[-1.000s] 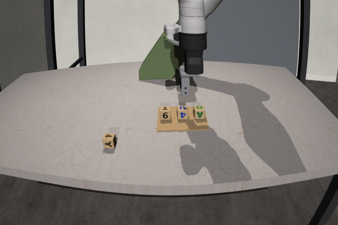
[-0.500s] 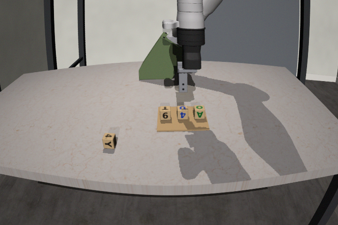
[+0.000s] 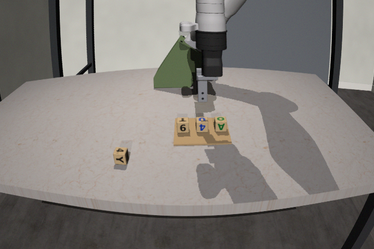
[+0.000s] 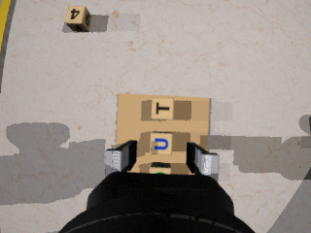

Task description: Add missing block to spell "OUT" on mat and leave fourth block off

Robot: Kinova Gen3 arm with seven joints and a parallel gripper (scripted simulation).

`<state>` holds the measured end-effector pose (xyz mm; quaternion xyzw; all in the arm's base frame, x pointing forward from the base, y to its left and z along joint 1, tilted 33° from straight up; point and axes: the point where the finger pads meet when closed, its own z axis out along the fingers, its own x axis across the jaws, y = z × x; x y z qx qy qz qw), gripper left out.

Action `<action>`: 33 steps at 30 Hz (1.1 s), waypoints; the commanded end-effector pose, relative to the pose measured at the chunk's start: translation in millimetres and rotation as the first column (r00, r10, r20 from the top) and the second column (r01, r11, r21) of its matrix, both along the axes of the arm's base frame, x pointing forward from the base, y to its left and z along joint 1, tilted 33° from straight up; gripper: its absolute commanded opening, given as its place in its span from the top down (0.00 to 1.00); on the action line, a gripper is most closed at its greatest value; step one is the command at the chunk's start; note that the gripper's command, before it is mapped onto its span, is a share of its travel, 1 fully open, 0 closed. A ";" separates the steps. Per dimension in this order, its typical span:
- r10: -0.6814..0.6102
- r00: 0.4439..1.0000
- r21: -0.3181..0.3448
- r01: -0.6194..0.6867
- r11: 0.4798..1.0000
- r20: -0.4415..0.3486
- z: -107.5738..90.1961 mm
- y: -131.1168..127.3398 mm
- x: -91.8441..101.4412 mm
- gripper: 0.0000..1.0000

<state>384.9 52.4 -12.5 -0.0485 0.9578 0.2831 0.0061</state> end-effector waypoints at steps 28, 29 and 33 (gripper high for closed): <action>-0.001 1.000 -0.001 0.001 1.000 0.001 72.7 -47.3 1.8 0.00; -0.001 1.000 -0.001 0.001 1.000 0.001 73.2 -47.6 1.8 0.00; -0.001 1.000 -0.001 0.001 1.000 0.001 73.4 -47.7 1.8 0.00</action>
